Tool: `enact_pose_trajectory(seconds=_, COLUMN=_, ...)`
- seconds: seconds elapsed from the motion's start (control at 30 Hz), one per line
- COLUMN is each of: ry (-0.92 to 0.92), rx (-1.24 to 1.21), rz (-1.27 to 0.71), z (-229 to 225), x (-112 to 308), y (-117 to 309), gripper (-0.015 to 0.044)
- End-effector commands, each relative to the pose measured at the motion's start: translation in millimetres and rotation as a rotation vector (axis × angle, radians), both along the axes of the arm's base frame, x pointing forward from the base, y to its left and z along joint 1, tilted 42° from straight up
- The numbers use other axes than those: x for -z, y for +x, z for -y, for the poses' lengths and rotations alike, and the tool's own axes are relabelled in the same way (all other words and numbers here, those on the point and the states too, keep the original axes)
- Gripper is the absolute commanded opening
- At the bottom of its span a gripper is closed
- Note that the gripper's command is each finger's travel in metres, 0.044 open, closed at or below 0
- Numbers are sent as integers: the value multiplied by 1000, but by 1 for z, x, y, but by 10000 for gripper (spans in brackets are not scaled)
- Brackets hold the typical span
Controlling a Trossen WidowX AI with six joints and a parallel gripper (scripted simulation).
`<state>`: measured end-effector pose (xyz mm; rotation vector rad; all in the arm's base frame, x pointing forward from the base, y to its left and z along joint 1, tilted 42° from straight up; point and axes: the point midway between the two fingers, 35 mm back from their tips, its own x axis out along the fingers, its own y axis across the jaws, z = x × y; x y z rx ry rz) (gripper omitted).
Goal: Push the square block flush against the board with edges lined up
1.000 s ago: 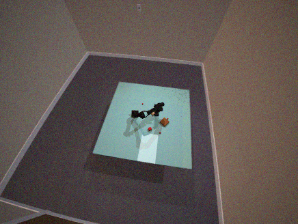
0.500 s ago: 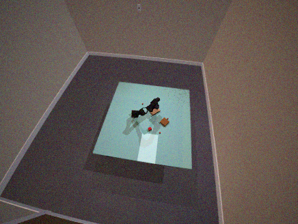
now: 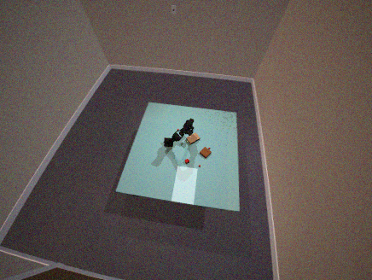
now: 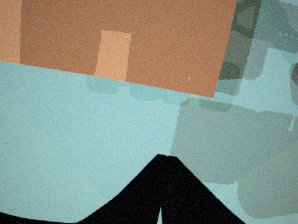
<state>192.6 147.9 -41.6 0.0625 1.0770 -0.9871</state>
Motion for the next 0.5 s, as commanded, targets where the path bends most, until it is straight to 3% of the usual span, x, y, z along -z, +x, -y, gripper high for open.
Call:
enact_pose_trajectory(seconds=0.0, ry=5, rx=28, rz=18, z=0, x=2, y=-3, gripper=0)
enact_pose_trajectory(seconds=0.17, ry=3, rx=28, rz=19, z=34, x=41, y=3, gripper=0)
enact_pose_trajectory(seconds=0.47, ry=4, rx=28, rz=19, z=38, x=41, y=7, gripper=0)
